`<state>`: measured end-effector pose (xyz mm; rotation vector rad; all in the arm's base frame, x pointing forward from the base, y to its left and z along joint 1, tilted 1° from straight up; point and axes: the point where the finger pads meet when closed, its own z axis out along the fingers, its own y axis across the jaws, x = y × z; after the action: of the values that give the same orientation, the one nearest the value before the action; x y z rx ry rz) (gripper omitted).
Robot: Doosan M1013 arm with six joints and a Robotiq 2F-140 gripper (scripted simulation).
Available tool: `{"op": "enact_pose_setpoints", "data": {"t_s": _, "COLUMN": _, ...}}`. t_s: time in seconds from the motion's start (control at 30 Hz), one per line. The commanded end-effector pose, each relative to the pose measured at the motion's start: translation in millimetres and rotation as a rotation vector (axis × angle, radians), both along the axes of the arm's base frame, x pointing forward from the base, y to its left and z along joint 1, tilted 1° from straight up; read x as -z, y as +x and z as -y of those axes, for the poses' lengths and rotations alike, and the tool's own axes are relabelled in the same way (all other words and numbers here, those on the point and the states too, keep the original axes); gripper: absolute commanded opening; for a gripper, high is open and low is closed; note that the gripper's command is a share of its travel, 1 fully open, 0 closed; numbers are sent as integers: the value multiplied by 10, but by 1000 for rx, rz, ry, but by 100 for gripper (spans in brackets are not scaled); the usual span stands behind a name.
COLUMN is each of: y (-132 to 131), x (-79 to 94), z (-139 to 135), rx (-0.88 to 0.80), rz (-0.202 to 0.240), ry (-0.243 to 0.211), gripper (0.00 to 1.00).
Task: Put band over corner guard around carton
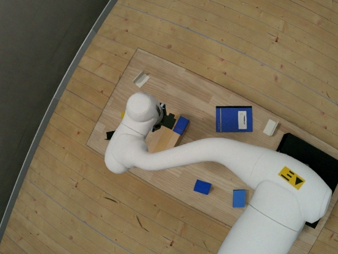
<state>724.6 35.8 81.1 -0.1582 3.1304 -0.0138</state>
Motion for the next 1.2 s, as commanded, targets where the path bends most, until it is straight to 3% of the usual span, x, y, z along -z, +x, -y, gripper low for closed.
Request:
{"op": "enact_pose_setpoints", "data": {"t_s": 0.0, "y": -19, "x": 32, "z": -19, "rx": -4, "rz": -2, "ry": 2, "gripper": 18}}
{"op": "enact_pose_setpoints", "data": {"t_s": 1.17, "y": -20, "x": 101, "z": -18, "rx": -4, "rz": -3, "ry": 2, "gripper": 18}}
